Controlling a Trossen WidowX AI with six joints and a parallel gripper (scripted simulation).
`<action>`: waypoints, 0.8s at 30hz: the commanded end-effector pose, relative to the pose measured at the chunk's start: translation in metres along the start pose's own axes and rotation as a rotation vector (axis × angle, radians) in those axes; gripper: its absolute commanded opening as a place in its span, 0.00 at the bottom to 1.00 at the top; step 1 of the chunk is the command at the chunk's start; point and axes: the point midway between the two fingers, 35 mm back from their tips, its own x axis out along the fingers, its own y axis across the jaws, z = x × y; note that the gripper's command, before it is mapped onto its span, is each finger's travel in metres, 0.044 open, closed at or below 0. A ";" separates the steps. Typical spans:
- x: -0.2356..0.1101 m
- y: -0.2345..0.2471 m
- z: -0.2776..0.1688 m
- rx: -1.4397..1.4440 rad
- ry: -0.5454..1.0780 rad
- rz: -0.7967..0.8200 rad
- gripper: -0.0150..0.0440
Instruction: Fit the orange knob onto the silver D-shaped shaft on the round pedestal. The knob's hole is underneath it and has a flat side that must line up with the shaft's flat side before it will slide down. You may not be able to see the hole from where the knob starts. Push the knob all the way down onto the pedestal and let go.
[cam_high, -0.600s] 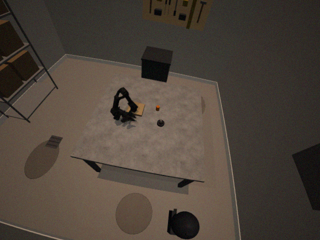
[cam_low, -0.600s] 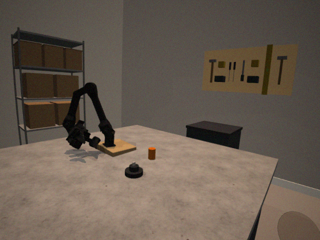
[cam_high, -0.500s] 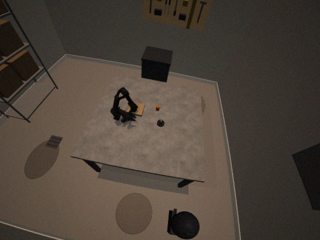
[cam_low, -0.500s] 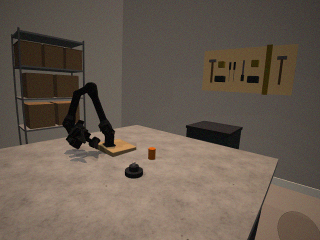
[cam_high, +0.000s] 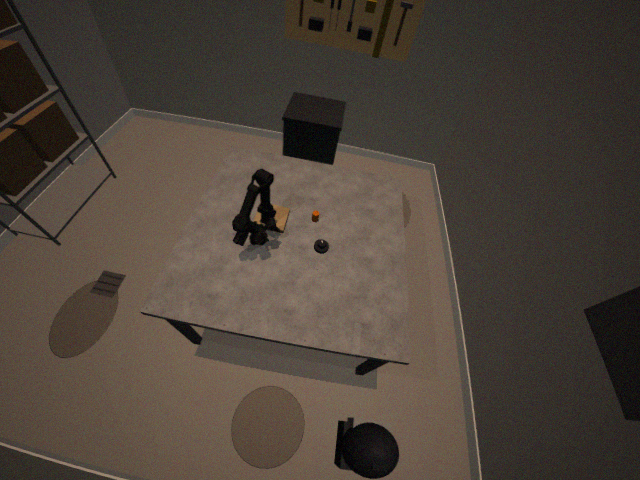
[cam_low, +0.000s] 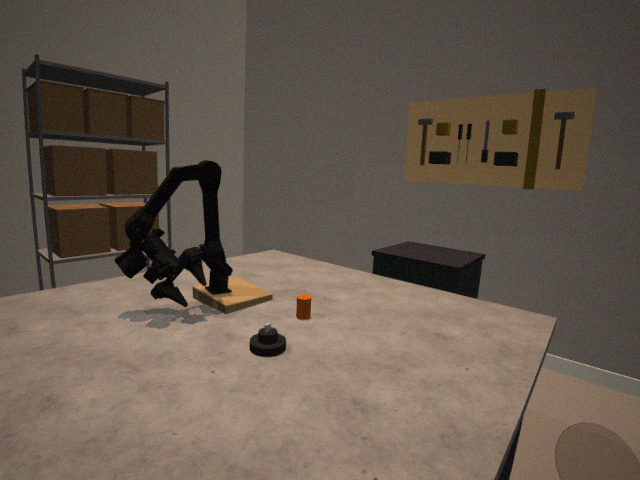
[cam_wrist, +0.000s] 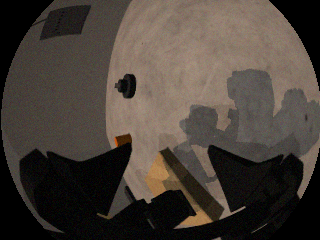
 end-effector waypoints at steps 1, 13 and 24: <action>-0.013 0.012 0.016 -1.359 0.530 -0.377 1.00; -0.025 0.032 0.032 -2.016 0.889 -0.458 1.00; -0.025 0.032 0.032 -2.016 0.889 -0.458 1.00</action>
